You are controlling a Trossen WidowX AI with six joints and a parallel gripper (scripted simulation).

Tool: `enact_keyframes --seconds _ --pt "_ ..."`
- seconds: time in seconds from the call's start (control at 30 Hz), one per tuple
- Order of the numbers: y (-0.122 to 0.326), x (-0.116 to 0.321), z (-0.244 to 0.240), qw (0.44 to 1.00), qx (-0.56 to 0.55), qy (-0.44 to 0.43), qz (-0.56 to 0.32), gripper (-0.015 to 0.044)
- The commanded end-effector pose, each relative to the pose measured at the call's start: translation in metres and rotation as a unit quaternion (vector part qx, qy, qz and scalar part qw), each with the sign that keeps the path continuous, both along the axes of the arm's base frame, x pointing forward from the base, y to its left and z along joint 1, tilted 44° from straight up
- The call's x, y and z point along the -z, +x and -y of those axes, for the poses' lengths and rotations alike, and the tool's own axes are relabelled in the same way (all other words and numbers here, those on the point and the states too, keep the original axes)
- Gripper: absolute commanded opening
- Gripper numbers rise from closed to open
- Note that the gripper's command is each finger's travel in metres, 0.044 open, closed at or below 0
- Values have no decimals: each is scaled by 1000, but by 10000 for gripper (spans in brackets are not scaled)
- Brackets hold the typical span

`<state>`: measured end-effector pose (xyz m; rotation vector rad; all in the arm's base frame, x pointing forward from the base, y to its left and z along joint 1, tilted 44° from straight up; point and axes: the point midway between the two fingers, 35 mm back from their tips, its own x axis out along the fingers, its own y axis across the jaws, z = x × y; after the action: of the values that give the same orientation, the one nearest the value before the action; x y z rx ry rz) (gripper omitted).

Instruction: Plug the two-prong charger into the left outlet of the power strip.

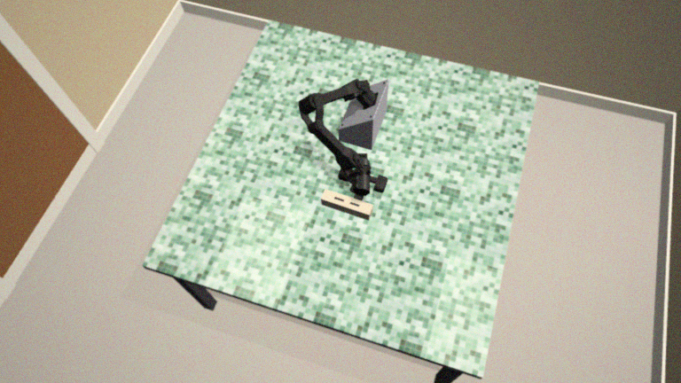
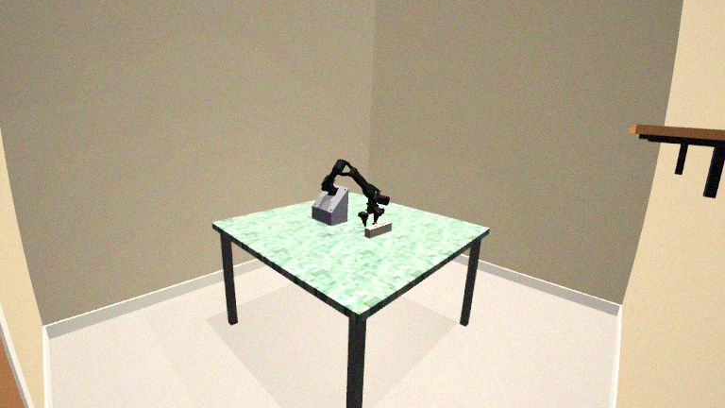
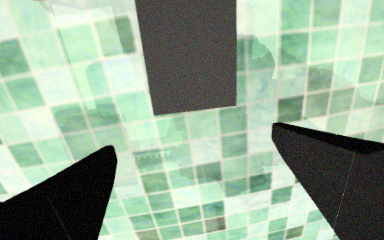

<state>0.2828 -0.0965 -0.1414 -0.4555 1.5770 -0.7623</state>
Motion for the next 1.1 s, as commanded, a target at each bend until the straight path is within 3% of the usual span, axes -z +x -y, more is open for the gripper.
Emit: enact_keyframes --seconds 0.0,0.33,0.67,1.07 --pt "-6 0 -1 1000 3 2 1 440" --pt "-7 -2 -4 1000 -15 -2 13 440" --pt "15 -53 -53 957 -202 -38 205 440" --pt "15 -54 -53 956 -205 -39 208 440"
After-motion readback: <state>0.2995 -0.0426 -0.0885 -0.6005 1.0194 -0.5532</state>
